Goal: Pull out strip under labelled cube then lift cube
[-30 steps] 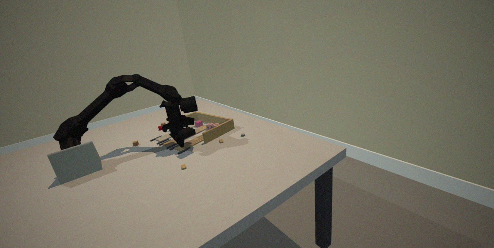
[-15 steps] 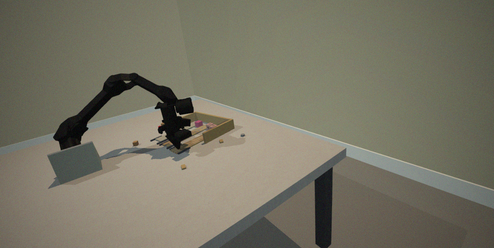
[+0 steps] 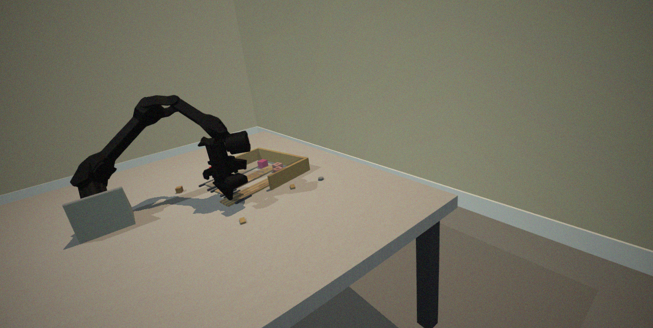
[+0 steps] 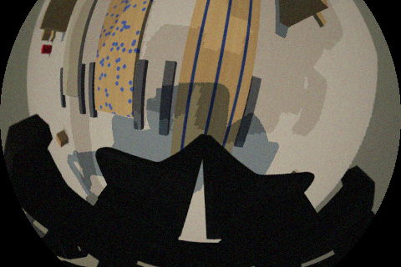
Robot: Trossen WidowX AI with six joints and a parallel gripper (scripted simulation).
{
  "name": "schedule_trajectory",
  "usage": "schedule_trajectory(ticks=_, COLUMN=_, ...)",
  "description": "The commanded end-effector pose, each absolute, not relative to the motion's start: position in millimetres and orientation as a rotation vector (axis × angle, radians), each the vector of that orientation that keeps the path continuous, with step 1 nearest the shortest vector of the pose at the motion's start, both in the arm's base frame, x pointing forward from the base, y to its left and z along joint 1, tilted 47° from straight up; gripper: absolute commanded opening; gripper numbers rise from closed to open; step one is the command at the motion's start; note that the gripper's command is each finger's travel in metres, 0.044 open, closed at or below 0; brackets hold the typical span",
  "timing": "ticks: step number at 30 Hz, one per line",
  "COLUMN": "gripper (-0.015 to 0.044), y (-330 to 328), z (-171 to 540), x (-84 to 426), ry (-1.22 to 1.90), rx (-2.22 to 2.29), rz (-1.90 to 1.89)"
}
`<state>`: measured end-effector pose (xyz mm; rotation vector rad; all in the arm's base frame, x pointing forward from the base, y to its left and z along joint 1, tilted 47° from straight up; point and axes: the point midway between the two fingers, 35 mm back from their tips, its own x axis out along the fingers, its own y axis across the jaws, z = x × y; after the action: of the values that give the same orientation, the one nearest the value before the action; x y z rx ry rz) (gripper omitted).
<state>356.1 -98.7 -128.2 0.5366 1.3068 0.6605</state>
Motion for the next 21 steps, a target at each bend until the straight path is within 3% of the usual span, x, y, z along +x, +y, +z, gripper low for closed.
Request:
schedule_trajectory(ticks=1, gripper=0.0, y=-93.5, z=-134.5, x=344.5, ry=1.332, rx=0.537, rz=0.67)
schedule_trajectory(ticks=21, gripper=0.0, y=-94.3, z=-140.8, x=314.2, ry=1.333, rx=0.538, rz=0.669)
